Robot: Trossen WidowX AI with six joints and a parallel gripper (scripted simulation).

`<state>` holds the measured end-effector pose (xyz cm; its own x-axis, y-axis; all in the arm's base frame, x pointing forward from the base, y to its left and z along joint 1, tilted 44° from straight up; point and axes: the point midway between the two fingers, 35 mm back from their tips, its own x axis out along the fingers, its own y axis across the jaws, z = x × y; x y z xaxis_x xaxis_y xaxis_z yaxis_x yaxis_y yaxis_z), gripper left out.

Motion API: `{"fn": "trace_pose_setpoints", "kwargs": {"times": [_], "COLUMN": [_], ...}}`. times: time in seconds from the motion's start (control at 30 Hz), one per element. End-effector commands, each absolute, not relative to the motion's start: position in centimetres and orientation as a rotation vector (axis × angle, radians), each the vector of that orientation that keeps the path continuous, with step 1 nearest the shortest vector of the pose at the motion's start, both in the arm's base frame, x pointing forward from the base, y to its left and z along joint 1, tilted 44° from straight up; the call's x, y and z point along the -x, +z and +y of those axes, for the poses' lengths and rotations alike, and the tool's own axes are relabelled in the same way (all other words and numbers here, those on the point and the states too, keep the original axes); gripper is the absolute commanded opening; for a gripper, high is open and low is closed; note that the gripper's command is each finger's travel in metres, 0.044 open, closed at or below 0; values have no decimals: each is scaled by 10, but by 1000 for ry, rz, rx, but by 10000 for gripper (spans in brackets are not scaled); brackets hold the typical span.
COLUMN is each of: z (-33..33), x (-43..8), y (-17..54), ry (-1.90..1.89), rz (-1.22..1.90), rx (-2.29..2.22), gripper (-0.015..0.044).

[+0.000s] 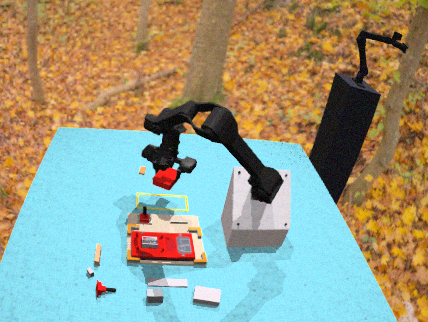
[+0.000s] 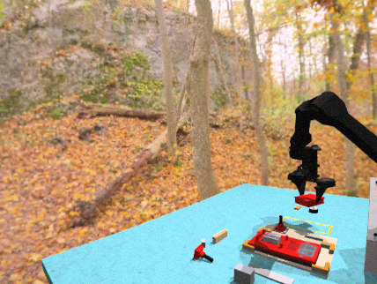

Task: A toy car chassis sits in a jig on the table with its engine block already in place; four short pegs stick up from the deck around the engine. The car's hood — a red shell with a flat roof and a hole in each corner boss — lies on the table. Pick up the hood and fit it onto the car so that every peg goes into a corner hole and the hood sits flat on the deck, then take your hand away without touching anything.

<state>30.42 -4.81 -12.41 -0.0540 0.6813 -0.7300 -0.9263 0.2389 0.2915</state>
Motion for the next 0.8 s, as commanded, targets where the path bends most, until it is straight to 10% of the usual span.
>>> {"fn": "trace_pose_setpoints", "kwargs": {"times": [0.0,0.77], "z": [-40,27], "x": [-311,-342], "y": [-114,-45], "ry": [1316,1083], "rz": [961,1215], "rx": [301,22], "gripper": [0,0]}}
